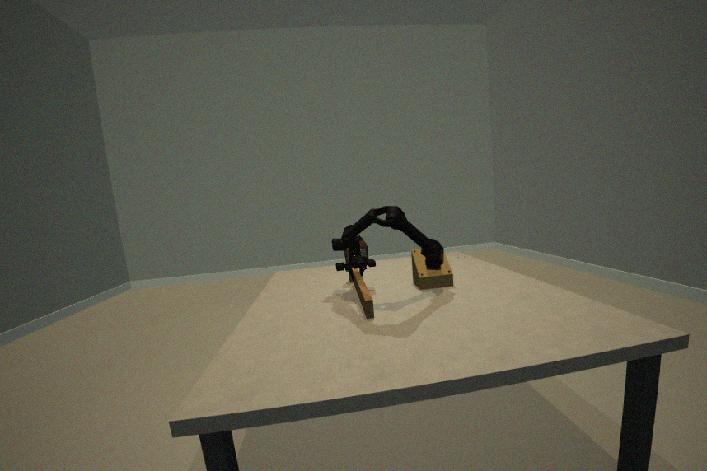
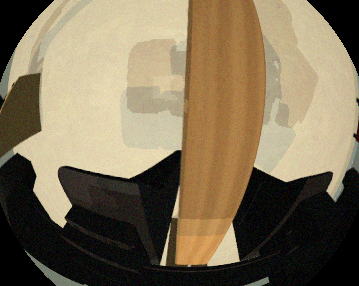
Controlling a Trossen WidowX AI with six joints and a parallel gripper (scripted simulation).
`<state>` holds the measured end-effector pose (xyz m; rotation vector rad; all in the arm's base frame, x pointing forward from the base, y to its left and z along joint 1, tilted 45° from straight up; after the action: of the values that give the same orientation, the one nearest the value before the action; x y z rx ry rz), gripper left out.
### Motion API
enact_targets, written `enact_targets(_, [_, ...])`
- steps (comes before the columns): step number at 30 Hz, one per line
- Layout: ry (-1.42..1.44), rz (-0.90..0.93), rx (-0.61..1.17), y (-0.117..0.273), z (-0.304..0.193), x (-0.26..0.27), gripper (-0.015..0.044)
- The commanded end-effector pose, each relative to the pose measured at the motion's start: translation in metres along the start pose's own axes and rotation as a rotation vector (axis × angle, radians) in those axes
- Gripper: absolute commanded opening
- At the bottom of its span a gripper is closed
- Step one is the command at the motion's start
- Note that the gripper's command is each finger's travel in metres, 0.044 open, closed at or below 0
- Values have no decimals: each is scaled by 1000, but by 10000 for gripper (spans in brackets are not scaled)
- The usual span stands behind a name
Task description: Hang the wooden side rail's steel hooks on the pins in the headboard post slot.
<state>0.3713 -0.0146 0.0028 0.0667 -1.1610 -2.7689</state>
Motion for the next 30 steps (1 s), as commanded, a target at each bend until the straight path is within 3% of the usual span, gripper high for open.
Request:
enact_targets(1, [4, -6, 6, 3, -3, 0, 0])
enact_targets(30, [4, -6, 6, 5, -5, -2, 0])
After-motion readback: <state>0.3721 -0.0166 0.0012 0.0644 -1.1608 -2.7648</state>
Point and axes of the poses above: the point midway between the two fingers, 35 mm back from their tips, its own y axis back along the fingers, its own x axis across the jaws, z = x × y, the point moved 8 cm from there along y, back along the fingers, and after that the axes turned 5 degrees about -y, right-handed, at the moved point
